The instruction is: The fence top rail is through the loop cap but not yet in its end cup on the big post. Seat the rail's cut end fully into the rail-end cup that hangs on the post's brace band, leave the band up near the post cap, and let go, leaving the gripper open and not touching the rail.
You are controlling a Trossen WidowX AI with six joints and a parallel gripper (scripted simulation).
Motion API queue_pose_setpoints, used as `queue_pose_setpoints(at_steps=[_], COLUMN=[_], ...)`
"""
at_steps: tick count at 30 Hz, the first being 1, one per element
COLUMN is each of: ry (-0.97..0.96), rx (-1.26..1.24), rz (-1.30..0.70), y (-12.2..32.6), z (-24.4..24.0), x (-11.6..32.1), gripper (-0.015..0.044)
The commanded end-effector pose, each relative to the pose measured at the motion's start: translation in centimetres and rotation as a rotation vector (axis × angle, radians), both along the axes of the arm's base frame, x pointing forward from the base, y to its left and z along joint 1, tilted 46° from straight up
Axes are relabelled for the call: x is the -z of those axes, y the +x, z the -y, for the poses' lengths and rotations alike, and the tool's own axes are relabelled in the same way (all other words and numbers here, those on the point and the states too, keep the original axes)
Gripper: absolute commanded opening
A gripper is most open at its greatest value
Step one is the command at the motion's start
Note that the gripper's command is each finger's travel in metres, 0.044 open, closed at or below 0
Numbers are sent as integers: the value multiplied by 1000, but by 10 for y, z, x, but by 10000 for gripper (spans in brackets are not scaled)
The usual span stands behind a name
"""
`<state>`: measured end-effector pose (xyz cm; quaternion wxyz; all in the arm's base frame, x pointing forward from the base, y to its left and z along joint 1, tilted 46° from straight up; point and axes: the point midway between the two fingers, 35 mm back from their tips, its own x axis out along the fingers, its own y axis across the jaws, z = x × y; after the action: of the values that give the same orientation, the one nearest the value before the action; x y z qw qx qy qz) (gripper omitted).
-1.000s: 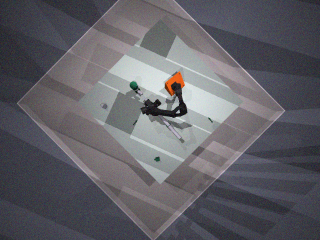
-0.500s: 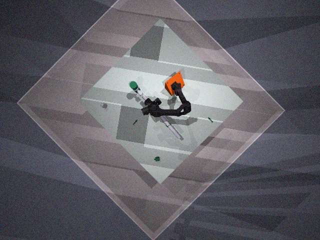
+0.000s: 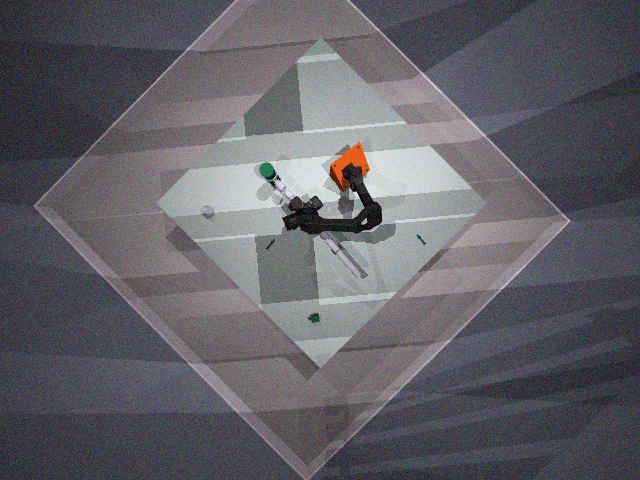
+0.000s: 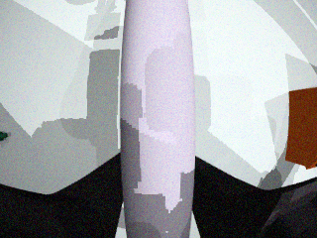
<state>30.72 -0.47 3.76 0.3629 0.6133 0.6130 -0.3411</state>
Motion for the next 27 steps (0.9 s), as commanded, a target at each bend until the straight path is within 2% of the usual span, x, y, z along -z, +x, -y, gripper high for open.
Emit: queue_pose_setpoints(at_steps=[1, 27], ry=[0, 5], rx=[1, -8], rz=[3, -3], y=[1, 4], z=[3, 19], x=[-1, 9], gripper=[0, 0])
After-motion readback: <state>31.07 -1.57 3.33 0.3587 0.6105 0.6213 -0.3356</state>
